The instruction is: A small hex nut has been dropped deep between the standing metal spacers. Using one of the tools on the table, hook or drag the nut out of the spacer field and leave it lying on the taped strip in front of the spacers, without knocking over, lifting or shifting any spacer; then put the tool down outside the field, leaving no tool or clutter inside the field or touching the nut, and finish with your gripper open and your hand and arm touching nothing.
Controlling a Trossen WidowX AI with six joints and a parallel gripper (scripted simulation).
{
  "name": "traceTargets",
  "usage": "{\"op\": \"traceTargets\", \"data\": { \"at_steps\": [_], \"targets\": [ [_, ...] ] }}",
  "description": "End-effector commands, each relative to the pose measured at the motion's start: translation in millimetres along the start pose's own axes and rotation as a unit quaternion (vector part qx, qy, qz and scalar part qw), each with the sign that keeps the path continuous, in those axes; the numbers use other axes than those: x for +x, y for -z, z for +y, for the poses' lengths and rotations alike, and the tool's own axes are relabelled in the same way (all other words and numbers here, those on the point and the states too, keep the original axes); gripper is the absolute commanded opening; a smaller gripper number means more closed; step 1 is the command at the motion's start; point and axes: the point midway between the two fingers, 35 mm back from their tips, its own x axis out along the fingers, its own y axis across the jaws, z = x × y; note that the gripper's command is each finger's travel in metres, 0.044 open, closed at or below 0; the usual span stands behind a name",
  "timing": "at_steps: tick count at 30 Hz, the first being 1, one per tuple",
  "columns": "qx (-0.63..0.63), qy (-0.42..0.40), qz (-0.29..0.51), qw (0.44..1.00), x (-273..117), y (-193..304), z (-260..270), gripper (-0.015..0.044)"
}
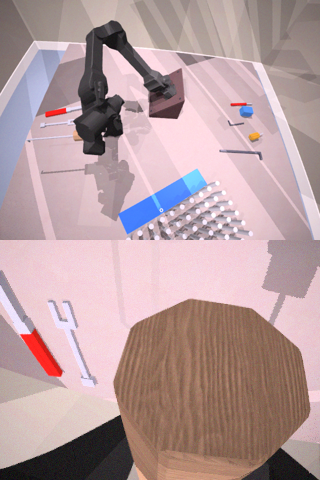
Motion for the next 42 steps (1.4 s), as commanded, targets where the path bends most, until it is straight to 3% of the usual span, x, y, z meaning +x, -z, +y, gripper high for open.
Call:
{"op": "traceTargets", "data": {
  "at_steps": [1, 42],
  "targets": [
    [-0.002, 0.000, -0.002, 1.000, 1.8, -2.7, -1.0, 0.0000],
    [0.000, -0.003, -0.014, 1.000, 23.6, -20.3, -9.2, 0.0000]
  ]
}}
